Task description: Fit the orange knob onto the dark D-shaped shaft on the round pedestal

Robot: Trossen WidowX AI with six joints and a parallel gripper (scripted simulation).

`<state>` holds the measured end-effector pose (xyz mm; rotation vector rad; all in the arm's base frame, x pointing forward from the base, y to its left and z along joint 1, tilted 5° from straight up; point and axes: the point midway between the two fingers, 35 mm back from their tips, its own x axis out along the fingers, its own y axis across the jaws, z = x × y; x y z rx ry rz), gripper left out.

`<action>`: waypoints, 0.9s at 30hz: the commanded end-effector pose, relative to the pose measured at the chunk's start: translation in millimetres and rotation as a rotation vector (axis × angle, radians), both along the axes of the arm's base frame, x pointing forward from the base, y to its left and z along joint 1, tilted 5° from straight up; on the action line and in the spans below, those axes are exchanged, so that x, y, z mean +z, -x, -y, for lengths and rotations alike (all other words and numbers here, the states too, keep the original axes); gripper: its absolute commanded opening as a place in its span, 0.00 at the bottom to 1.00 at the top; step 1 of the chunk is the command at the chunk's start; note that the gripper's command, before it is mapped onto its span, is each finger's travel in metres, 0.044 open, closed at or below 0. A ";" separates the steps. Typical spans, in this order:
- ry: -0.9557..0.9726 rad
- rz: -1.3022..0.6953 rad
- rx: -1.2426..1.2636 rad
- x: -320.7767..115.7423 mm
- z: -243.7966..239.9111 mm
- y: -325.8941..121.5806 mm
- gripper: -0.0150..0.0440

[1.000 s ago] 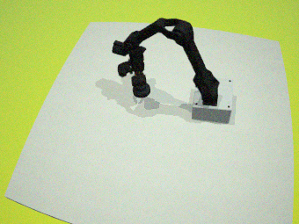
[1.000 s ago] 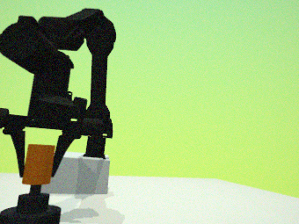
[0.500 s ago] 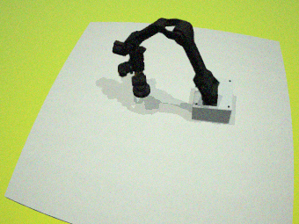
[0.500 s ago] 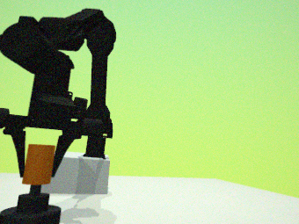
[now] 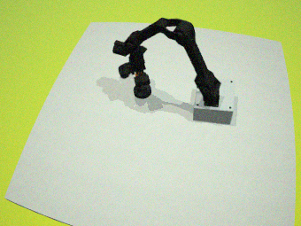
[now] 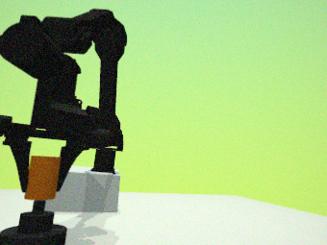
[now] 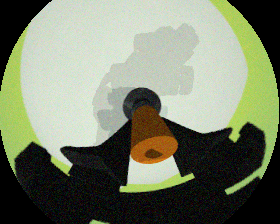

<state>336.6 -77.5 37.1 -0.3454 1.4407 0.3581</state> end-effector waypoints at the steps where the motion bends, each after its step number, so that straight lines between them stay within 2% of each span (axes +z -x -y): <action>1: 0.006 0.004 0.075 -1.2 0.4 -1.3 0.25; 27: 0.006 0.003 0.075 -4.1 -0.8 1.0 0.25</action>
